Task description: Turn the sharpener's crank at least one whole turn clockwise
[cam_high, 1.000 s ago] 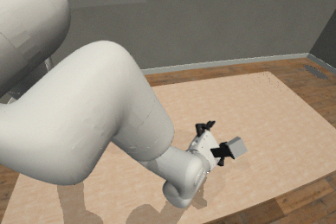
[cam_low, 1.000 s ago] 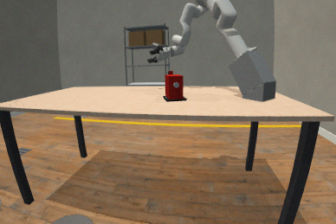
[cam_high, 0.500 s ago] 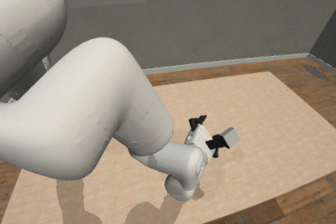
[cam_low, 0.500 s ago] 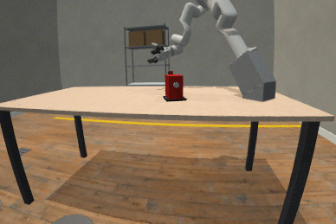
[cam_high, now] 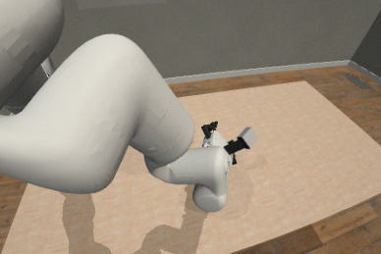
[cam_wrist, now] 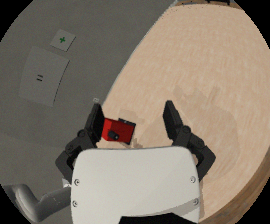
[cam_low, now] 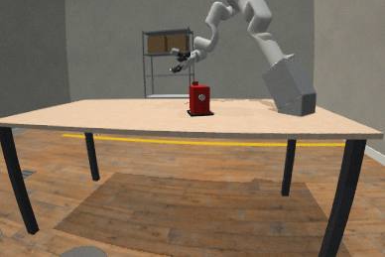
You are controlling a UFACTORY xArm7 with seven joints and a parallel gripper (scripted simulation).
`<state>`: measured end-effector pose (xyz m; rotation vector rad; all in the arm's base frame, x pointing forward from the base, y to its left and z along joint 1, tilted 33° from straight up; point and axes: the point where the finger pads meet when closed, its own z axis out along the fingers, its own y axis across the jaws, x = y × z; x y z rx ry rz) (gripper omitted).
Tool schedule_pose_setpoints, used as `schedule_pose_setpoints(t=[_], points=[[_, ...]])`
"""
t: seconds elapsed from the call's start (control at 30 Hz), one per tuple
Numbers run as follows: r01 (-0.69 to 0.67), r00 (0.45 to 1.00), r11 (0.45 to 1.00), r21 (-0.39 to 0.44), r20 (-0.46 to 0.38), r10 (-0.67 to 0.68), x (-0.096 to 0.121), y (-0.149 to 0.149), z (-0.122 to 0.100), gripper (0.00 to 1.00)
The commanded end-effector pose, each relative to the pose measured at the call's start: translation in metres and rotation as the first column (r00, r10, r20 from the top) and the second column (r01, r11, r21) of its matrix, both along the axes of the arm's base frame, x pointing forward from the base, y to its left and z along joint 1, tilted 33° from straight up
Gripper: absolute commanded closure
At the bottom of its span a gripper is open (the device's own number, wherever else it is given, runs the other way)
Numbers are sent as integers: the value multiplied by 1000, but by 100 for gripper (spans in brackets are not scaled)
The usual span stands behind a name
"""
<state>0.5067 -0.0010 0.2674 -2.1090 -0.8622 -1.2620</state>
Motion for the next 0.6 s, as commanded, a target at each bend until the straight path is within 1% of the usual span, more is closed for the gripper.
schedule_pose_setpoints(t=[0.0,0.37,0.43,0.57], points=[[-83,995,993,-78,-66,78,-17,19,-17,0],[-83,995,993,-78,-66,78,-17,19,-17,0],[-174,979,970,-170,-139,151,-36,35,-36,0],[-174,979,970,-170,-139,151,-36,35,-36,0]])
